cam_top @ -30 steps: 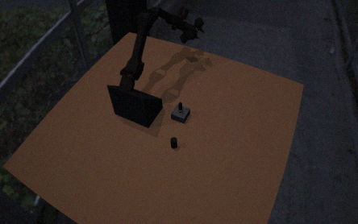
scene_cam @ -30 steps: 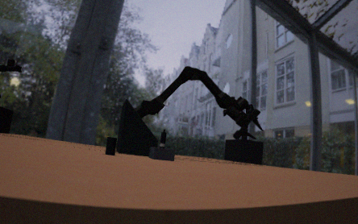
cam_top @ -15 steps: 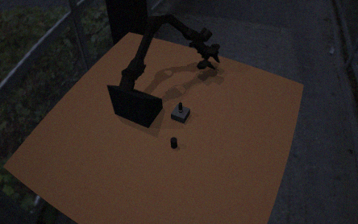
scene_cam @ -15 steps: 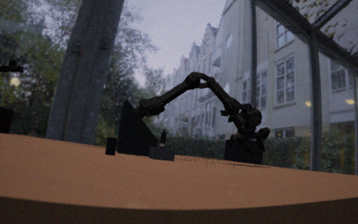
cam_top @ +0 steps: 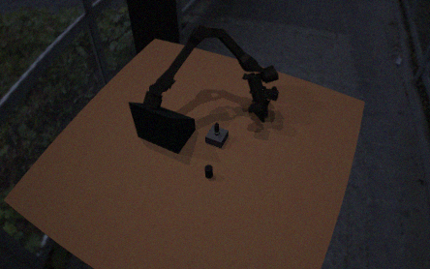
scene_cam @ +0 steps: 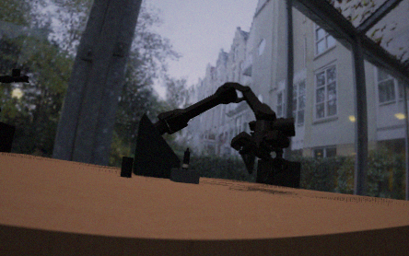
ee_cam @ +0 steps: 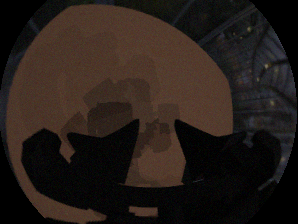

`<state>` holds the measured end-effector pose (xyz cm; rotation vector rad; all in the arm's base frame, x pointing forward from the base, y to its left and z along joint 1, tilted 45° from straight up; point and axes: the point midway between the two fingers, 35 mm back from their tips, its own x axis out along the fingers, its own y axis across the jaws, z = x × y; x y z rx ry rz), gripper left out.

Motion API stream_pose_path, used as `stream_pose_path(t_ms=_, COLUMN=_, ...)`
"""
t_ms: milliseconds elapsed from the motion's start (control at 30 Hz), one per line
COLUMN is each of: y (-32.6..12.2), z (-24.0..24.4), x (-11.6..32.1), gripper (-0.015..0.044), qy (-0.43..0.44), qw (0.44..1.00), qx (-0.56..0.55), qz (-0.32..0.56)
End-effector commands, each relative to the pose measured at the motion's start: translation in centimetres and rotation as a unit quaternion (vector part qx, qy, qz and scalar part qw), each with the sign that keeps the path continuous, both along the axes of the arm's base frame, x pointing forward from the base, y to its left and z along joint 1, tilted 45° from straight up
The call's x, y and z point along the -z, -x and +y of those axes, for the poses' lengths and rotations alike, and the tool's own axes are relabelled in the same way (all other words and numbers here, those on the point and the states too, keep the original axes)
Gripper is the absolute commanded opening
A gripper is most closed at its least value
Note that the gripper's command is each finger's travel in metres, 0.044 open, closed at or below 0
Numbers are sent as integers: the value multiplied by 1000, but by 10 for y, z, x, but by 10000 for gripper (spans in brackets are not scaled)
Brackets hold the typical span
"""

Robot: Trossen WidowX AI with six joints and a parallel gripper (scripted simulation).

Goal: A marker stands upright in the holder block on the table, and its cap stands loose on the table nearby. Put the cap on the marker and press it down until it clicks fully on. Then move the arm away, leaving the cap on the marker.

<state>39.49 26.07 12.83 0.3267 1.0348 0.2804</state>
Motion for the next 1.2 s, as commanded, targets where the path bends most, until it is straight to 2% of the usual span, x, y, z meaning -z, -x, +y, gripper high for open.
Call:
stream_pose_path(t_ms=0, y=-14, z=-54, x=46, gripper=252, qy=70, qw=994, qx=-81, qz=32)
stream_pose_path(t_ms=267, y=-16, z=-135, x=101, gripper=252, qy=116, qw=969, qx=-205, qz=73)
stream_pose_path(t_ms=567, y=7, z=-220, x=151, gripper=252, qy=90, qw=932, qx=-342, qz=85)
stream_pose_path(t_ms=800, y=38, z=-274, x=178, gripper=252, qy=34, qw=904, qx=-425, qz=43)
stream_pose_path(t_ms=1000, y=69, z=-311, x=193, gripper=252, qy=-18, qw=881, qx=-471, qz=-37)
stream_pose_path(t_ms=1167, y=78, z=-319, x=196, gripper=252, qy=-29, qw=876, qx=-478, qz=-65)
